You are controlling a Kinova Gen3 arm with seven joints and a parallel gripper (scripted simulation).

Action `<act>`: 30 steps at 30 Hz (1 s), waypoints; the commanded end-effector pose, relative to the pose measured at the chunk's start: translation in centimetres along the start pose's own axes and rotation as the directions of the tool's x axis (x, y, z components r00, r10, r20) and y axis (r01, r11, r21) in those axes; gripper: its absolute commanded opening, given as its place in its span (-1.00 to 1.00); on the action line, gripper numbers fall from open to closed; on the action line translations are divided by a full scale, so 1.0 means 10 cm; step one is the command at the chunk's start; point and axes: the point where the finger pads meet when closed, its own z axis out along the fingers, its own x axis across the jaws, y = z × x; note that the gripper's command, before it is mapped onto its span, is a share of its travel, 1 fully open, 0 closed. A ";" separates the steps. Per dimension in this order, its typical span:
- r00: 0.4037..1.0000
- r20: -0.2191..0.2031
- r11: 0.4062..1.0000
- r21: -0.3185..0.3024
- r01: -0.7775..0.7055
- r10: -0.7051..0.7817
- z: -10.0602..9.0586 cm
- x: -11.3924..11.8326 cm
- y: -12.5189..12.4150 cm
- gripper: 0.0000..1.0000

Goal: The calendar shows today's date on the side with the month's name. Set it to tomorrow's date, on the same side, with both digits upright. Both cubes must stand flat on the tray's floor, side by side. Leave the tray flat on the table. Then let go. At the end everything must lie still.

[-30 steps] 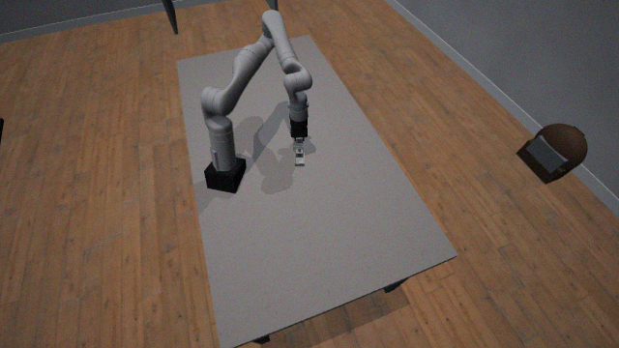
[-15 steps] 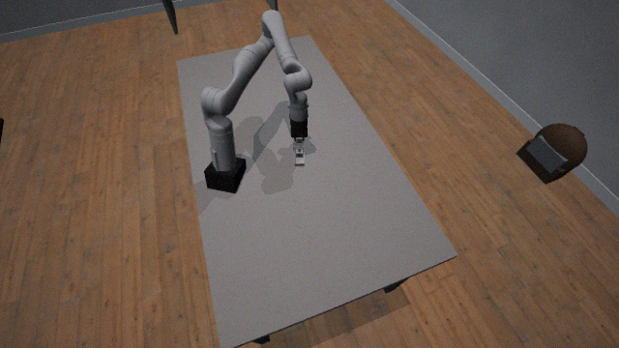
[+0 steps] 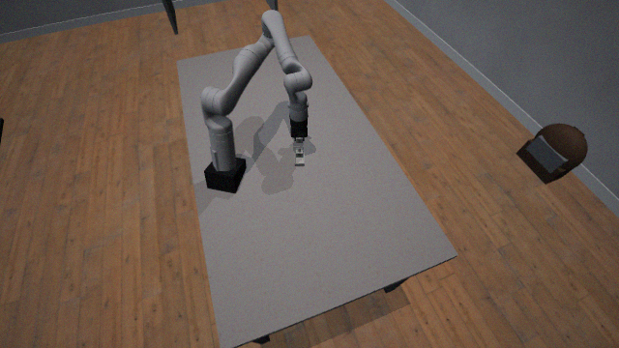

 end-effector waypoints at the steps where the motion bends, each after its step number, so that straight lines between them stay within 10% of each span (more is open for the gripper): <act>1: 1.000 -0.001 1.000 0.001 0.000 0.000 0.00 0.00 0.00 0.20; 20: 1.000 -0.001 1.000 0.001 0.000 0.000 0.00 0.00 0.00 0.80; 30: 1.000 -0.001 1.000 0.001 0.000 0.000 -0.01 0.00 0.00 0.80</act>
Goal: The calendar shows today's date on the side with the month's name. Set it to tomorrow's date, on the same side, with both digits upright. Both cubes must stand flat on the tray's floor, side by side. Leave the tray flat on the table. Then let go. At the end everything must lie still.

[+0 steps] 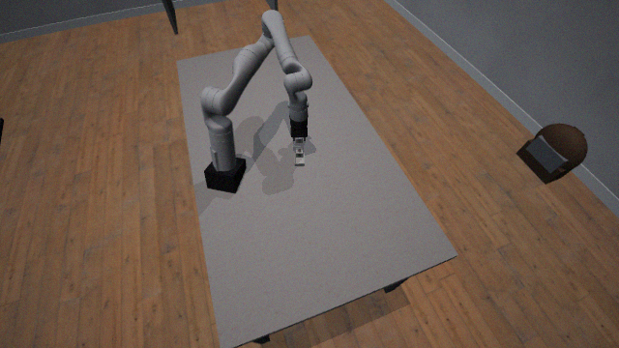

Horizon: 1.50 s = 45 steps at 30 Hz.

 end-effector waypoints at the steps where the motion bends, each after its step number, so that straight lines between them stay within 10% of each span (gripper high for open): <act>1: 1.000 -0.001 1.000 0.001 0.000 0.000 -0.01 0.00 0.00 0.80; 28: 1.000 -0.001 1.000 0.001 0.000 0.000 -0.86 0.00 0.00 0.80; 45: 1.000 -0.001 1.000 0.001 0.000 0.000 -0.90 0.00 0.00 1.00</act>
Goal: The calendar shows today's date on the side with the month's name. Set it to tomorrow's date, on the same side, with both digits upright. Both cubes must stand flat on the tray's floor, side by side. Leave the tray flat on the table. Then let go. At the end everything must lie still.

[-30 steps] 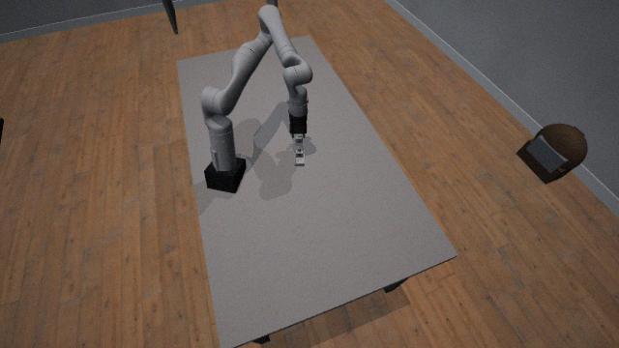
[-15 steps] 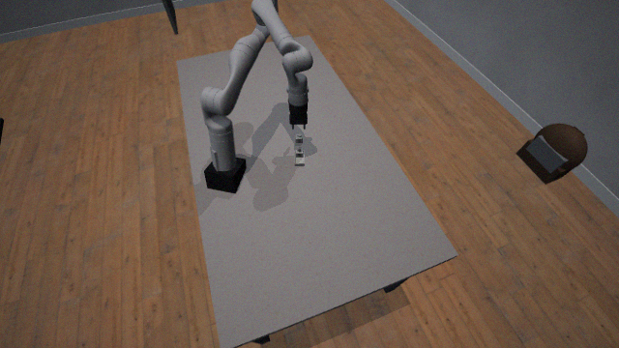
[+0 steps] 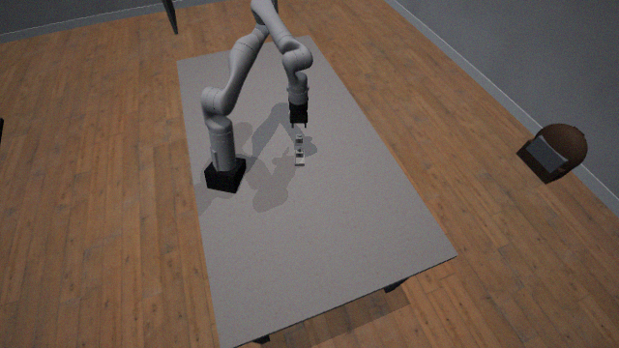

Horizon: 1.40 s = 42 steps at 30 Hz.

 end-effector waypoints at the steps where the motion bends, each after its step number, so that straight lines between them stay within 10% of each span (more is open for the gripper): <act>1: 1.000 -0.001 1.000 0.001 0.000 0.000 0.00 0.00 0.00 1.00; 42: 1.000 -0.001 1.000 0.000 -0.002 0.002 0.08 0.00 -0.01 0.80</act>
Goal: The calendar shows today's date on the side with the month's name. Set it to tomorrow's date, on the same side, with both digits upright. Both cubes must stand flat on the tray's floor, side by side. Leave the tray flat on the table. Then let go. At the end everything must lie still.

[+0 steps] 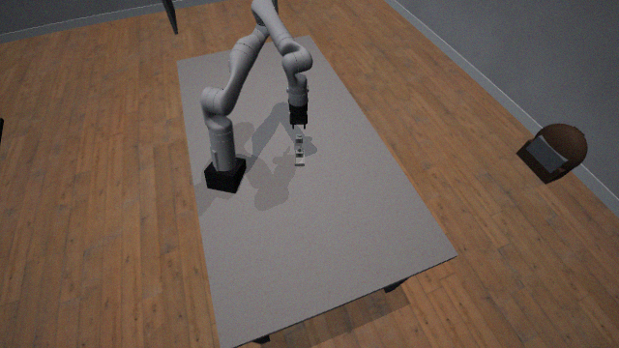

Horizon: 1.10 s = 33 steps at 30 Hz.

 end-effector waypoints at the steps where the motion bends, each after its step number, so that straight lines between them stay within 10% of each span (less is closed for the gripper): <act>1: 1.000 -0.001 1.000 0.001 0.000 0.000 0.00 0.00 0.00 0.80; 33: 1.000 -0.001 1.000 0.001 0.000 0.000 0.10 0.00 0.00 0.80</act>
